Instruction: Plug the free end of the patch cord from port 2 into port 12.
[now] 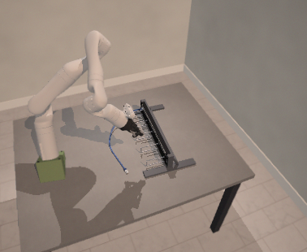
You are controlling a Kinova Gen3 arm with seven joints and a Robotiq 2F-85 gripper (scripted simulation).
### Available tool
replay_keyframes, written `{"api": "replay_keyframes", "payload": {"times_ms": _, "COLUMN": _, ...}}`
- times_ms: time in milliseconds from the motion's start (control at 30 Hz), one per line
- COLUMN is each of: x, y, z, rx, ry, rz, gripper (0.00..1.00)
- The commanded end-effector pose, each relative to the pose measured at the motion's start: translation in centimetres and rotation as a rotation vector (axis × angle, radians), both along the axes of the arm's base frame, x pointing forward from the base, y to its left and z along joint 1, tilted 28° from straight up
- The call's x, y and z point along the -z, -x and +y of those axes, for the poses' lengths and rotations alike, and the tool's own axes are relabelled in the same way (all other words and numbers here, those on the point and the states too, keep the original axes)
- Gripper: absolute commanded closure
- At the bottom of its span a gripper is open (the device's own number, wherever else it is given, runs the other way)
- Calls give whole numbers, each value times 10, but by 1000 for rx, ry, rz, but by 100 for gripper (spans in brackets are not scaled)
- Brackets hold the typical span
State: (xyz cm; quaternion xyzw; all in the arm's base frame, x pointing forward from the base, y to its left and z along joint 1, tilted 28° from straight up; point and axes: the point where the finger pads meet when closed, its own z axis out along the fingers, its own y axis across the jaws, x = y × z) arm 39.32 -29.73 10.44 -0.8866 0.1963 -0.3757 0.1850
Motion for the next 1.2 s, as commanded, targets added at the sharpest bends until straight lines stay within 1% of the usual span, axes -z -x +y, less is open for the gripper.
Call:
{"api": "replay_keyframes", "payload": {"times_ms": 0, "x": -14, "y": 7, "z": -8, "rx": 14, "ry": 9, "rz": -14, "gripper": 100}}
{"api": "replay_keyframes", "payload": {"times_ms": 233, "x": -19, "y": 13, "z": -9, "rx": 14, "ry": 9, "rz": -14, "gripper": 100}}
{"api": "replay_keyframes", "payload": {"times_ms": 433, "x": -19, "y": 14, "z": -9, "rx": 11, "ry": 11, "rz": -13, "gripper": 100}}
{"api": "replay_keyframes", "payload": {"times_ms": 533, "x": -17, "y": 14, "z": -7, "rx": -7, "ry": 21, "rz": -12, "gripper": 100}}
{"api": "replay_keyframes", "payload": {"times_ms": 633, "x": -13, "y": 14, "z": -4, "rx": -51, "ry": 46, "rz": -8, "gripper": 100}}
{"api": "replay_keyframes", "payload": {"times_ms": 700, "x": -13, "y": 14, "z": -4, "rx": -51, "ry": 46, "rz": -8, "gripper": 100}}
{"api": "replay_keyframes", "payload": {"times_ms": 800, "x": -6, "y": 15, "z": 3, "rx": -125, "ry": 88, "rz": -3, "gripper": 100}}
{"api": "replay_keyframes", "payload": {"times_ms": 900, "x": 4, "y": 17, "z": 11, "rx": -232, "ry": 147, "rz": 3, "gripper": 100}}
{"api": "replay_keyframes", "payload": {"times_ms": 1033, "x": 21, "y": 22, "z": 24, "rx": -420, "ry": 246, "rz": 5, "gripper": 100}}
{"api": "replay_keyframes", "payload": {"times_ms": 1167, "x": 41, "y": 30, "z": 38, "rx": -648, "ry": 360, "rz": -3, "gripper": 100}}
